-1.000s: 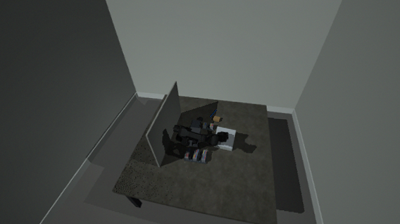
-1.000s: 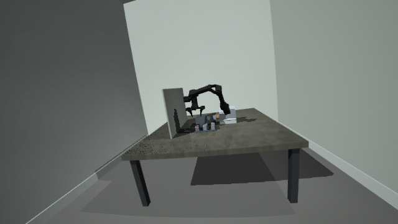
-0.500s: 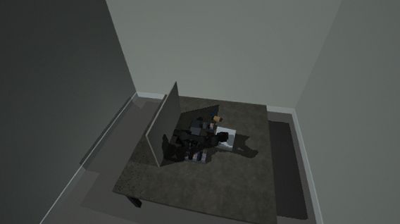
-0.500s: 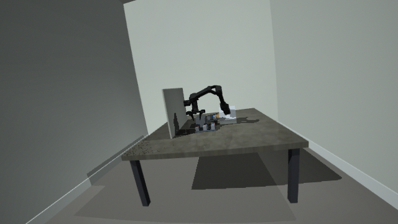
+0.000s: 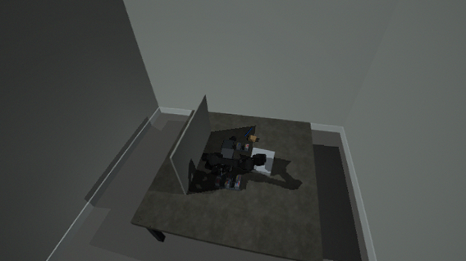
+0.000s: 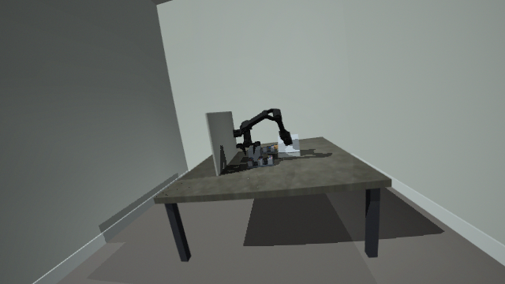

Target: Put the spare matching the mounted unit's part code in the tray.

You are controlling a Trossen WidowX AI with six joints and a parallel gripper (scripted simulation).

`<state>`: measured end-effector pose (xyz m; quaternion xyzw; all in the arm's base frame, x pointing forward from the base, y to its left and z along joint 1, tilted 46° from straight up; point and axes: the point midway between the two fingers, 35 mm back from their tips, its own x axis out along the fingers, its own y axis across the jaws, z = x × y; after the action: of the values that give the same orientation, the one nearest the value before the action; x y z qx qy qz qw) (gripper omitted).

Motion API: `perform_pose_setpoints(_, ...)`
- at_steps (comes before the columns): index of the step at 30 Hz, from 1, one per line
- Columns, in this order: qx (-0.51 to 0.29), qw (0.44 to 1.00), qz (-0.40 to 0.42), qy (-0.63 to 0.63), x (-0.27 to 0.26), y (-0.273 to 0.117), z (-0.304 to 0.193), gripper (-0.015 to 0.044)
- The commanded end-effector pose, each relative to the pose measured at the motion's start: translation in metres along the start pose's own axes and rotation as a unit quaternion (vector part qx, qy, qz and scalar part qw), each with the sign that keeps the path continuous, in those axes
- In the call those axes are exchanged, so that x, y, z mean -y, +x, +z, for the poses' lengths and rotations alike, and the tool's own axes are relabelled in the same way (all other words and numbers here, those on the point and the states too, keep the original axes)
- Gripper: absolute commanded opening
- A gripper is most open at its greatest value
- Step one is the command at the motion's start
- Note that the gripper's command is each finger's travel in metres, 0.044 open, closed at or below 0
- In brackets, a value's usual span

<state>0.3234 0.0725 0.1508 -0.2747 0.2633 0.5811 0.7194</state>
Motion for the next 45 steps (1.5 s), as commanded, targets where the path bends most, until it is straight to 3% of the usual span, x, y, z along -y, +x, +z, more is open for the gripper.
perform_pose_setpoints(1,-0.002,1.0,0.003,0.003,-0.001,0.009,-0.002,0.03)
perform_pose_setpoints(34,0.001,1.0,0.002,0.003,-0.004,0.061,-0.001,0.03)
perform_pose_setpoints(45,0.001,1.0,0.002,0.003,-0.004,0.062,-0.001,0.03)
